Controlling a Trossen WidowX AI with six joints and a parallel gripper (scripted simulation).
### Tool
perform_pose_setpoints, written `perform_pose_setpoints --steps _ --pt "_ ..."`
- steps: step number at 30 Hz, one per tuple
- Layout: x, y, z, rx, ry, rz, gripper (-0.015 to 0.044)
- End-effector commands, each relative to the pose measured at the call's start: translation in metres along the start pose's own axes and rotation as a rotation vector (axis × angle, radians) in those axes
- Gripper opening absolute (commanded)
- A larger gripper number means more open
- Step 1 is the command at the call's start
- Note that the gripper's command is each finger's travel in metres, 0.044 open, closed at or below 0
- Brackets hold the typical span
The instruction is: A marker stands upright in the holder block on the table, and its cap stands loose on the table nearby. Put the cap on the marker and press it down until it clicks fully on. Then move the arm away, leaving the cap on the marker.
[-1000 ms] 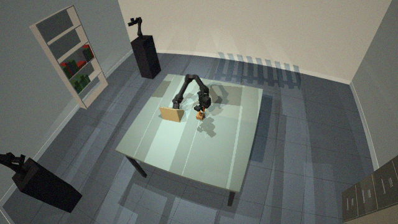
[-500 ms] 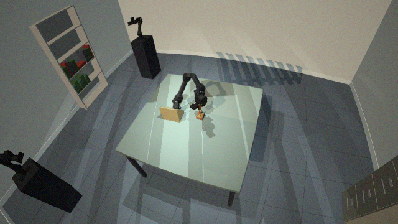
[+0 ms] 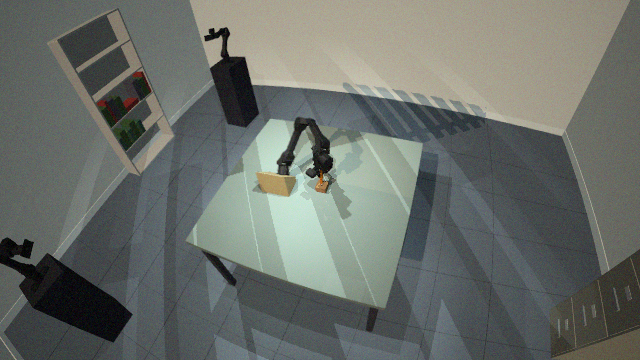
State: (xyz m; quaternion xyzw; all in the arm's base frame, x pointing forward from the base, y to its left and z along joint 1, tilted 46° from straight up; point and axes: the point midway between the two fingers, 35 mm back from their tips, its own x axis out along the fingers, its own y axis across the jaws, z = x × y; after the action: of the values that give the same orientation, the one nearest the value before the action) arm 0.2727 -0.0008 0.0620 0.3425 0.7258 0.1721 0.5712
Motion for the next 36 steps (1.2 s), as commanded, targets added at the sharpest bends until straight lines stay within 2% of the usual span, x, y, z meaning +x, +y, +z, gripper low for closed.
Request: perform_pose_setpoints --steps 1,24,36 --pt "0.009 0.001 -0.001 0.004 0.005 0.004 0.0" --pt "0.046 0.002 -0.002 0.003 0.006 0.007 0.0" --pt "0.047 0.002 -0.002 0.003 0.006 0.007 0.0"
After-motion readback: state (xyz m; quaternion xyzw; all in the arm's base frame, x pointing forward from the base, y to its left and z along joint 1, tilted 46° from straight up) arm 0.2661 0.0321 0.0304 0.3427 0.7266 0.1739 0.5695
